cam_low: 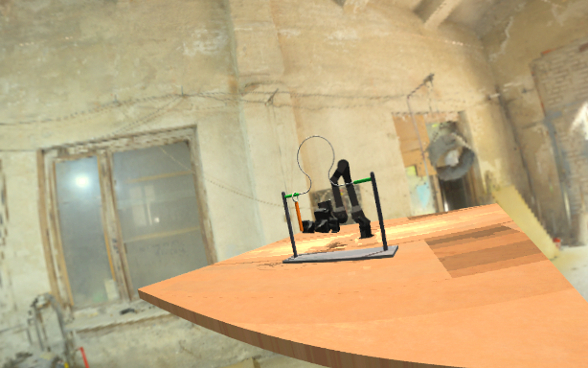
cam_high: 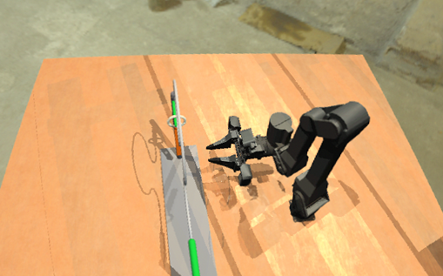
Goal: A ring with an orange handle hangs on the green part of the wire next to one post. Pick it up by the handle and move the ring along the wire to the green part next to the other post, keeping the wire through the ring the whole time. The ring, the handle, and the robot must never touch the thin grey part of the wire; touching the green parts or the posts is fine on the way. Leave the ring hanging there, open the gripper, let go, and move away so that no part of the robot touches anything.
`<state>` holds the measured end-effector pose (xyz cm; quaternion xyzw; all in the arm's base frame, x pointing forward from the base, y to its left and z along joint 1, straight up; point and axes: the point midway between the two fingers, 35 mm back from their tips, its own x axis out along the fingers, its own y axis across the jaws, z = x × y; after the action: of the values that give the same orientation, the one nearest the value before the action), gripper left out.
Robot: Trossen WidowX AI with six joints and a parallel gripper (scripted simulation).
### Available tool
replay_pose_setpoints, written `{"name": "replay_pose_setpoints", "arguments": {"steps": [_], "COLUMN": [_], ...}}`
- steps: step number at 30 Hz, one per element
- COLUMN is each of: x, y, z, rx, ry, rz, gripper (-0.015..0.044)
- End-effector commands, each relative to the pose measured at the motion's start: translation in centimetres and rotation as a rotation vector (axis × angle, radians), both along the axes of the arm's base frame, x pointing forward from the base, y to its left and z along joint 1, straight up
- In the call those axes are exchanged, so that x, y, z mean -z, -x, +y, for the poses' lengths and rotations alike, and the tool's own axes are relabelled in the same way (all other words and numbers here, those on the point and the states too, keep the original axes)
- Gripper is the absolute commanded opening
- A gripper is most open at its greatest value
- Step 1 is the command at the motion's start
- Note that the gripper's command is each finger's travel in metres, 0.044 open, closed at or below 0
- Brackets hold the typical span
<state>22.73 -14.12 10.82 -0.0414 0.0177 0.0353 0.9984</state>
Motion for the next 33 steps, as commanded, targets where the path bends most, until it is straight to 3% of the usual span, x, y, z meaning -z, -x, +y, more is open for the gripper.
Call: {"name": "replay_pose_setpoints", "arguments": {"steps": [1,33], "x": [-2.0,-3.5], "y": [-2.0,-6.4], "z": [0.0,0.0], "rx": [-0.003,-0.008], "ry": [-0.041,-0.072], "rz": [-0.024,-0.043], "gripper": [0.0160,0.0160]}}
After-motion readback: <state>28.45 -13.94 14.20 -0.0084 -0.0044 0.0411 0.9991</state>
